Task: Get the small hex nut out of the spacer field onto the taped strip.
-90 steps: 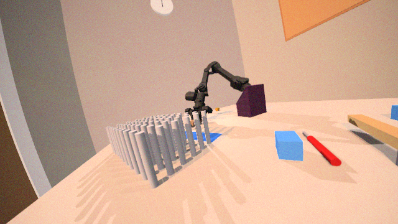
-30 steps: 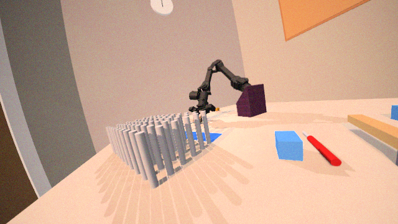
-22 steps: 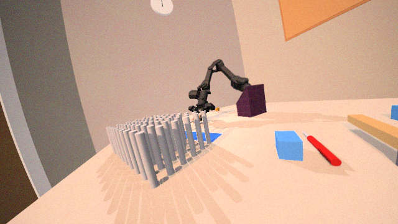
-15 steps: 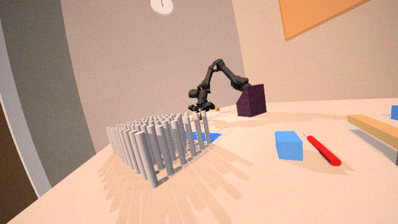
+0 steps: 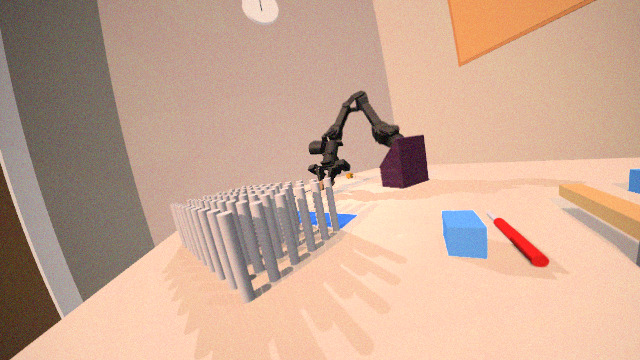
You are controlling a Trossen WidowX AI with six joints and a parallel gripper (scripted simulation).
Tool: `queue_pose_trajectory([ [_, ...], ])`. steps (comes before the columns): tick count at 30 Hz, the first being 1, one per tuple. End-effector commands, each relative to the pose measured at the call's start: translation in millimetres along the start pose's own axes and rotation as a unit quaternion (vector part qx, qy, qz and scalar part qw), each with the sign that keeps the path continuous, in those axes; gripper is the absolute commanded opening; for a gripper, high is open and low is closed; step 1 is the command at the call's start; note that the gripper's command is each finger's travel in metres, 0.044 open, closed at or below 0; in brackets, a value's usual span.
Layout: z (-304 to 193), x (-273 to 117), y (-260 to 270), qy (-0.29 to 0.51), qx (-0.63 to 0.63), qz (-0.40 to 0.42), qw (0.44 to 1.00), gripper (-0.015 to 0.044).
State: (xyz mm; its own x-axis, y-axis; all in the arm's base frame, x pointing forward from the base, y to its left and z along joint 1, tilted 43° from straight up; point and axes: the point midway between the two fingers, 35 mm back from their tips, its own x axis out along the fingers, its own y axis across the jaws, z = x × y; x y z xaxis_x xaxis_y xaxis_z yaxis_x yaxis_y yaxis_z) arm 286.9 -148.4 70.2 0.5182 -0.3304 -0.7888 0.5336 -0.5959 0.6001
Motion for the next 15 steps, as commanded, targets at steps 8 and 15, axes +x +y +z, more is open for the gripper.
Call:
queue_pose_trajectory([
  [8, -39, -40, 8, 0.005, 0.002, -0.001, 1.000, 0.0000],
  [15, -62, -74, 8, 0.005, 0.004, 0.001, 1.000, 0.0000],
])
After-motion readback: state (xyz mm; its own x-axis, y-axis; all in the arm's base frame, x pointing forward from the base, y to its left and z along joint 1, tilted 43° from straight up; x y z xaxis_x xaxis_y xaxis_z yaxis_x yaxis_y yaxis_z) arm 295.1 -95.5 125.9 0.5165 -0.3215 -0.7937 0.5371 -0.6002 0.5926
